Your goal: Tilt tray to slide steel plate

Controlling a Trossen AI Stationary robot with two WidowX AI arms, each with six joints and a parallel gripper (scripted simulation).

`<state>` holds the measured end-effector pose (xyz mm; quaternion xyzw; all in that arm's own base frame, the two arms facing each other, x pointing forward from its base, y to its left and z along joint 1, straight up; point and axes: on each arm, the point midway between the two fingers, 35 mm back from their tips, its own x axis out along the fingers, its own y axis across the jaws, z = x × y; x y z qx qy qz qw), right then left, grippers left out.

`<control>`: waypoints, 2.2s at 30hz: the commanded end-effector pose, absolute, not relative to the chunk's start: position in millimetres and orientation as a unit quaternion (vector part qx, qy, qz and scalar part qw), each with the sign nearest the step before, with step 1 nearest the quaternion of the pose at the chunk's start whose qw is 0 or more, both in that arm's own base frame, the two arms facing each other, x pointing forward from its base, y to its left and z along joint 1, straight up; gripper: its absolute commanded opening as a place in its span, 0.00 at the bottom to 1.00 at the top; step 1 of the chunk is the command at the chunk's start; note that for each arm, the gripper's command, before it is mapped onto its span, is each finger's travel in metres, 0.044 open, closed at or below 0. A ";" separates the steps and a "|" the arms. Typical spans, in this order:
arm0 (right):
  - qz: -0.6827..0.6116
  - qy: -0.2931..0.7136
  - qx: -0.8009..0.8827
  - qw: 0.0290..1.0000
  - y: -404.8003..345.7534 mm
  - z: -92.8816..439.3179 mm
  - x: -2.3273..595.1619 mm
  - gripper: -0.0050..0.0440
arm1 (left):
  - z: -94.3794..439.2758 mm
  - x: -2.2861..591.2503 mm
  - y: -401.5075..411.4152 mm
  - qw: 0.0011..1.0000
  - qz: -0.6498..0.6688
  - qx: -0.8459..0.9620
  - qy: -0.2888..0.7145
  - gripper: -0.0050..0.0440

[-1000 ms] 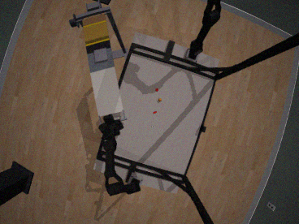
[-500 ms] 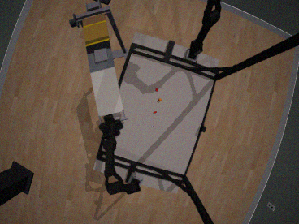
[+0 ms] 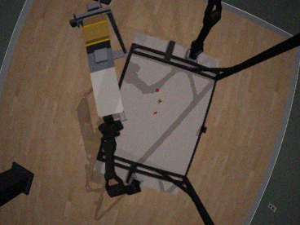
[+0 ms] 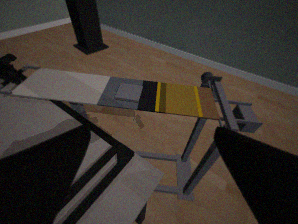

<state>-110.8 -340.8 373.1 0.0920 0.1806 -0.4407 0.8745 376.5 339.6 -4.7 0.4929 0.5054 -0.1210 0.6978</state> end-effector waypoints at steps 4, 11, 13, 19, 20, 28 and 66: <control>-0.440 0.180 0.091 0.875 -340.7 373.3 -110.5 1.00 | 14.7 376.9 340.9 0.698 -0.113 0.498 0.502 0.10; -0.440 0.180 0.091 0.875 -340.7 373.3 -110.5 1.00 | 18.6 377.1 341.0 0.698 -0.113 0.499 0.501 0.10; -0.440 0.180 0.091 0.875 -340.7 373.3 -110.5 1.00 | 20.2 377.2 341.1 0.698 -0.112 0.499 0.501 0.10; -0.440 0.180 0.091 0.875 -340.7 373.3 -110.5 1.00 | 24.9 377.4 341.3 0.698 -0.112 0.499 0.501 0.10; -0.440 0.180 0.091 0.875 -340.7 373.3 -110.5 1.00 | 25.7 377.4 341.3 0.698 -0.111 0.499 0.501 0.10; -0.440 0.180 0.091 0.875 -340.7 373.3 -110.5 1.00 | 30.4 377.7 341.5 0.698 -0.111 0.500 0.500 0.10; -0.440 0.180 0.091 0.875 -340.7 373.3 -110.5 1.00 | 51.5 379.1 342.5 0.699 -0.104 0.505 0.495 0.10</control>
